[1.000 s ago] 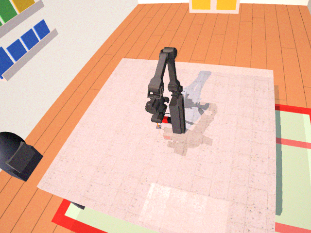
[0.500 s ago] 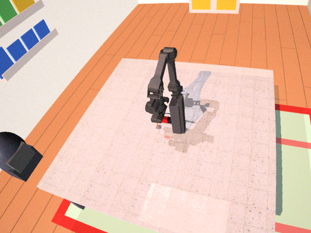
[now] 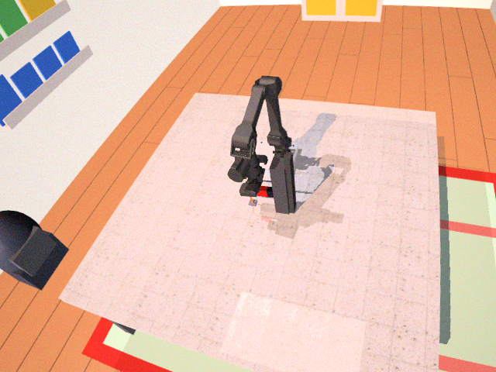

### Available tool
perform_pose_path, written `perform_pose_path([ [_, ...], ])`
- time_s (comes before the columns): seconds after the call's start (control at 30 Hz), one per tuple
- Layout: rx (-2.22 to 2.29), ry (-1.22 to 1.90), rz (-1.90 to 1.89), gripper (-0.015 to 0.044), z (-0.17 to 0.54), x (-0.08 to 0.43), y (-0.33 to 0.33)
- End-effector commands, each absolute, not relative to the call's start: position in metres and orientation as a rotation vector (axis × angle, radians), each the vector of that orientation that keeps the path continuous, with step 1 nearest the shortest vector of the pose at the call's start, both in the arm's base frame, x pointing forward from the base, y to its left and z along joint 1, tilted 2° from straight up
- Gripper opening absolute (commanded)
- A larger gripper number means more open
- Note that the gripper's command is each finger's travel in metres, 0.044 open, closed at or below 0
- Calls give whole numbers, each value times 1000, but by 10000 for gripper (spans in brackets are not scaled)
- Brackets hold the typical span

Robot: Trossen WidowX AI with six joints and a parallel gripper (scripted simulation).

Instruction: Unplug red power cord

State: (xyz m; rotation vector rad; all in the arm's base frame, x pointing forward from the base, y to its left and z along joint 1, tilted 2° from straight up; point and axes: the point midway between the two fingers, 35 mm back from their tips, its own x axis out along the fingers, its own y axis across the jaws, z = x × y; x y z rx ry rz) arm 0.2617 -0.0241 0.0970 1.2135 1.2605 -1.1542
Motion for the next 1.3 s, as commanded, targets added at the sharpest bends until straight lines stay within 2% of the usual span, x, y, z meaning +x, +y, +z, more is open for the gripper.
perform_pose_path([
  [0.0,1177,1189,-1209,0,100,263,-55],
  [0.43,1178,1188,-1210,0,102,260,-76],
  [0.87,1181,1188,-1210,341,99,258,-60],
  [1.0,1180,1187,-1211,440,103,260,-78],
  [1.17,1177,1185,-1213,440,112,259,-119],
  [1.27,1177,1185,-1213,440,113,258,-120],
])
